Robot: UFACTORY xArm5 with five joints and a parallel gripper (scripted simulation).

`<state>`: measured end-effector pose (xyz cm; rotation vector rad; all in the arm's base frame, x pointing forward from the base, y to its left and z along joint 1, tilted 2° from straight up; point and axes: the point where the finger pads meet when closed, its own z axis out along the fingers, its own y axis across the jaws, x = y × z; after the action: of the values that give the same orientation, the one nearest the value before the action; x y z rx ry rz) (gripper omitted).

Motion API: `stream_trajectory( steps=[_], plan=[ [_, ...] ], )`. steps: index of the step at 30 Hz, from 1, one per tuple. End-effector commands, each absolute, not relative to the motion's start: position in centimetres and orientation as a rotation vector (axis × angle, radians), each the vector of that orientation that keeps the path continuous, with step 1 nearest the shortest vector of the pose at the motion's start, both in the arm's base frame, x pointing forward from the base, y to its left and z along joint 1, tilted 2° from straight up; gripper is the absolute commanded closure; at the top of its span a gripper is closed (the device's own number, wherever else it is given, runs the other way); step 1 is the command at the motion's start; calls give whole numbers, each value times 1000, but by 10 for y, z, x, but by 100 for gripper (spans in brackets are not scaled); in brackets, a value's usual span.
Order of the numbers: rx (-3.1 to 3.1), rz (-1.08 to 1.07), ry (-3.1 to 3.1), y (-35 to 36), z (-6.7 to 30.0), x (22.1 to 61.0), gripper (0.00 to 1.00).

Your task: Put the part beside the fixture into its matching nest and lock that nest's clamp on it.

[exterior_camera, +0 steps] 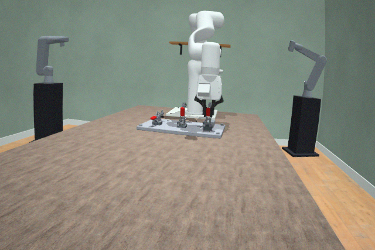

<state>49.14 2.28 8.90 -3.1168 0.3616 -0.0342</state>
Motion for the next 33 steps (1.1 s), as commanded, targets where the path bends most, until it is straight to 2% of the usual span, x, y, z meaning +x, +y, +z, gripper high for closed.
stream_trajectory(
  steps=[1,33],
  plan=[
    [-3116,-41,362,22,90,497,100],
    [-3116,-42,362,15,76,524,100]
  ],
)
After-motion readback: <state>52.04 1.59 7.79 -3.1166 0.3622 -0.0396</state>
